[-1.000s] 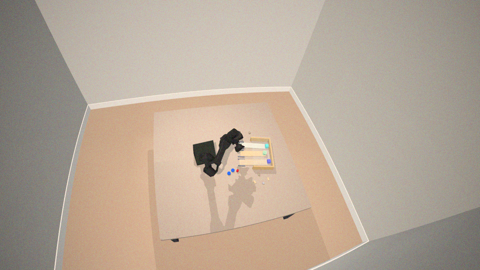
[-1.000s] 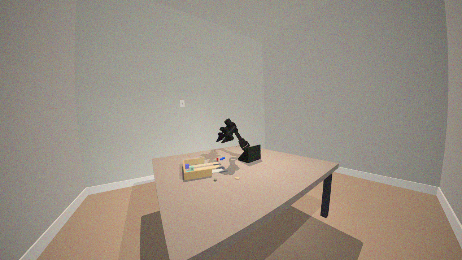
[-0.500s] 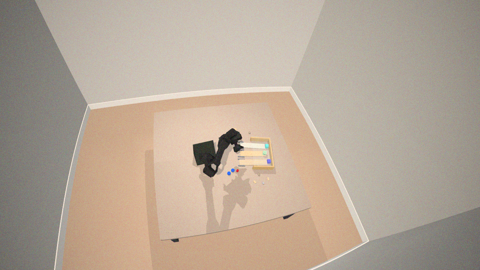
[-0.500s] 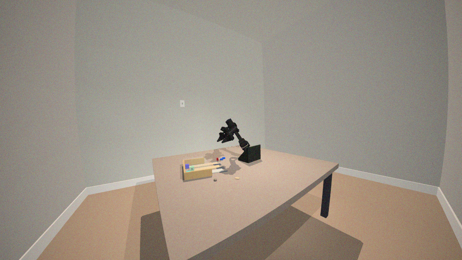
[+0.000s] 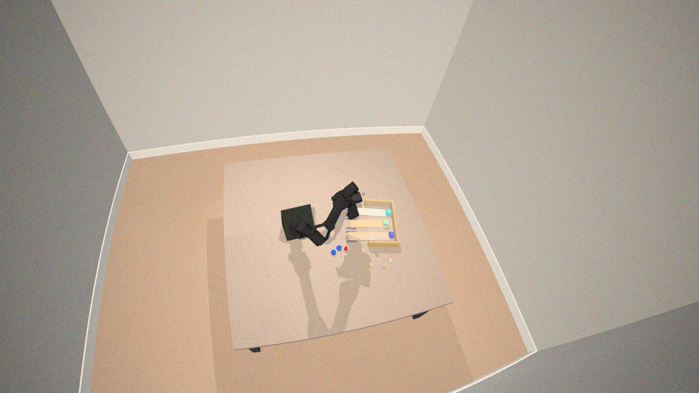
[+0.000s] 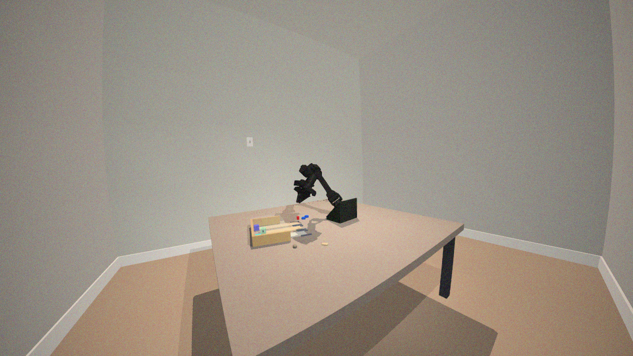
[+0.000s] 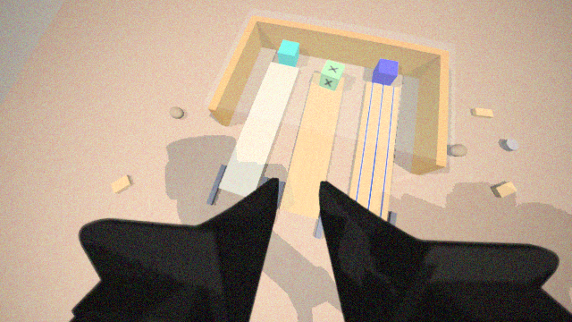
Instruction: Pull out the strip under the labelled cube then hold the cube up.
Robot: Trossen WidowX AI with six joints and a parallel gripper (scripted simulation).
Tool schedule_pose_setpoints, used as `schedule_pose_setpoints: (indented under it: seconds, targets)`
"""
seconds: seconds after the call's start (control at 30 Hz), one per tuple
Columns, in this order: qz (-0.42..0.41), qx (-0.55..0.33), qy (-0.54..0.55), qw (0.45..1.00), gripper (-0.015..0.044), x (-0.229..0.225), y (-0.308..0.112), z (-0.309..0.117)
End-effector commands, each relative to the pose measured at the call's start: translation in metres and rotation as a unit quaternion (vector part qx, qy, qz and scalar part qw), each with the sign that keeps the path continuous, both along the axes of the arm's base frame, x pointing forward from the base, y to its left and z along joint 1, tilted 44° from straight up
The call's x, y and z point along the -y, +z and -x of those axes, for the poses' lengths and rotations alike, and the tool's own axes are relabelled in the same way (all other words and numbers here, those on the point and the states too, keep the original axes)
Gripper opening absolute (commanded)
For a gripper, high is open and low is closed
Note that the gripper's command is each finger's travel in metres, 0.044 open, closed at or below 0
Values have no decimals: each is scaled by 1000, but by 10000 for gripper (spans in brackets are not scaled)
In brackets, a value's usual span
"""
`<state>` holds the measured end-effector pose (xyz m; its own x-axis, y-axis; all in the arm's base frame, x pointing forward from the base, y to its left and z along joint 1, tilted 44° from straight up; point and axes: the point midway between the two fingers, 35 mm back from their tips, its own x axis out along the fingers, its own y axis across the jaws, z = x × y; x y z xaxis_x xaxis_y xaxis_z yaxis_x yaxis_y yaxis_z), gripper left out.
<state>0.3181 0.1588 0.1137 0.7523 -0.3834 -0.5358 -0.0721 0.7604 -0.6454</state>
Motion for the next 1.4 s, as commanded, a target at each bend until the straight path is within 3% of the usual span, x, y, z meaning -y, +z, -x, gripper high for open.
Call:
schedule_pose_setpoints:
  seconds: [0.0, 0.3, 1.37]
  targets:
    - [-8, -75, -101, 992, 6, 20, -21, -26]
    - [-3, -186, -279, 942, 0, 53, -50, -42]
    - [-3, -188, -282, 941, 0, 75, -74, -52]
